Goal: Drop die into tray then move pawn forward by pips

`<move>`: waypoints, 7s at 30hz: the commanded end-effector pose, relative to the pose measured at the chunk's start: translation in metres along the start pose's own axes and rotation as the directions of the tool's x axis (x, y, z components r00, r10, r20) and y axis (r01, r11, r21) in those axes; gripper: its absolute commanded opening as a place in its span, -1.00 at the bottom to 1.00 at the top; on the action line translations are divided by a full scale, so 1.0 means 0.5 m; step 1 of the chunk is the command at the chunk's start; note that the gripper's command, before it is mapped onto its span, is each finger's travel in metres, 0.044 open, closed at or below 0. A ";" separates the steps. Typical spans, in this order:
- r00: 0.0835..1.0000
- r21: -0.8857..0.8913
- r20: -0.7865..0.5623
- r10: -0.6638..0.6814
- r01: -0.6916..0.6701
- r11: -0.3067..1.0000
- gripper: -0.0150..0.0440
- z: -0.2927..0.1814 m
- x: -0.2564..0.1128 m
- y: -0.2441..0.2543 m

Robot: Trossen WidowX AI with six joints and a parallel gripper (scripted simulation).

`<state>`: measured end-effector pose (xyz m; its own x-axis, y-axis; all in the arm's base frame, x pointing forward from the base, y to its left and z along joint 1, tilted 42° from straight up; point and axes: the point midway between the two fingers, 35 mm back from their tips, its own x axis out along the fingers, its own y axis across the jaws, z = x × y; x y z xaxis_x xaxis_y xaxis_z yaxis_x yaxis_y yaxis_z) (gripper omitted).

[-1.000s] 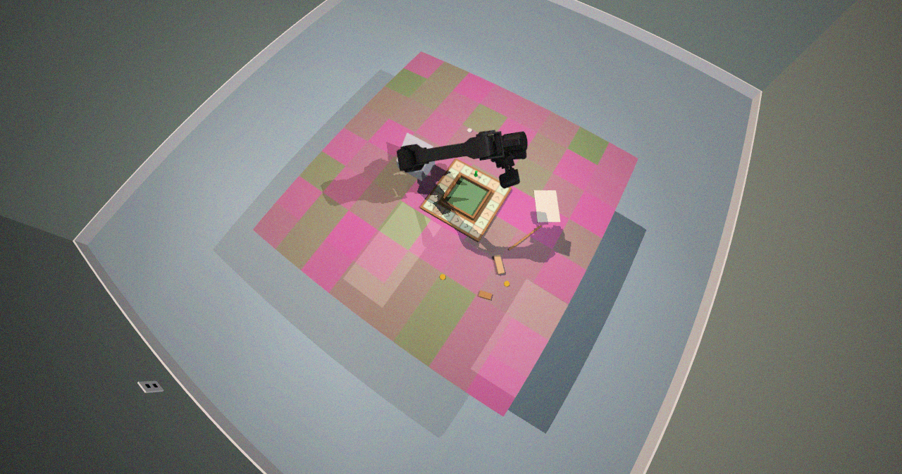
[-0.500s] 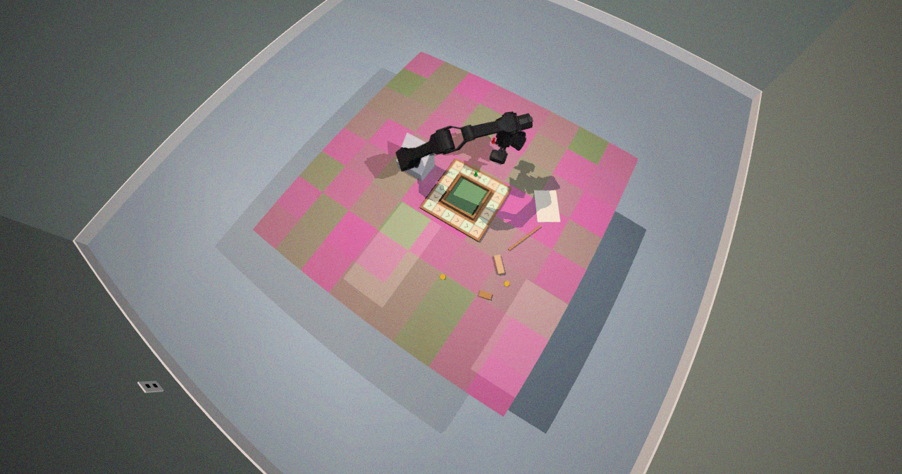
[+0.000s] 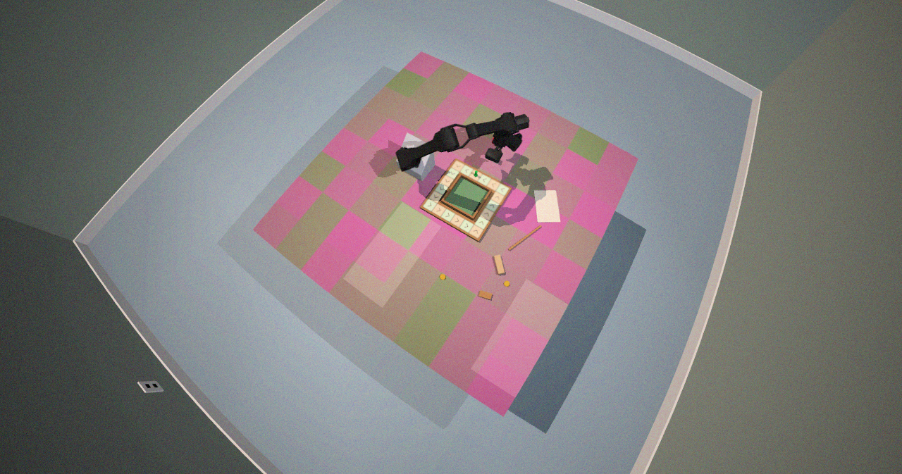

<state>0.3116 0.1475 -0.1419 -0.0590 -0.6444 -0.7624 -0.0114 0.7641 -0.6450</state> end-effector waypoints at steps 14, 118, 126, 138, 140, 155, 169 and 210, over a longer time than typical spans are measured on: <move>1.000 -0.009 -0.005 -0.011 0.011 1.000 0.44 -0.005 0.062 -0.002; 1.000 -0.982 -0.011 -0.021 -0.007 0.190 -0.49 -0.073 -0.067 -0.449; 1.000 -0.992 -0.019 -0.006 -0.018 0.126 -0.49 -0.085 -0.058 -0.464; 0.927 -0.988 -0.070 0.369 -0.116 0.105 -0.49 -0.102 -0.035 -0.454; 0.901 -0.988 -0.062 0.429 -0.116 0.102 -0.49 -0.103 -0.034 -0.453; 0.683 -0.992 0.087 0.725 -0.008 0.126 -0.49 -0.098 -0.038 -0.457; 0.686 -0.991 0.097 0.721 -0.001 0.134 -0.49 -0.086 -0.112 -0.513; 0.997 -0.948 -0.038 0.066 -0.057 0.313 0.64 -0.087 -0.089 -0.424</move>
<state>0.2730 0.0080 0.0406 -0.0961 -0.5894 -0.8021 -0.9754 0.2165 -0.0423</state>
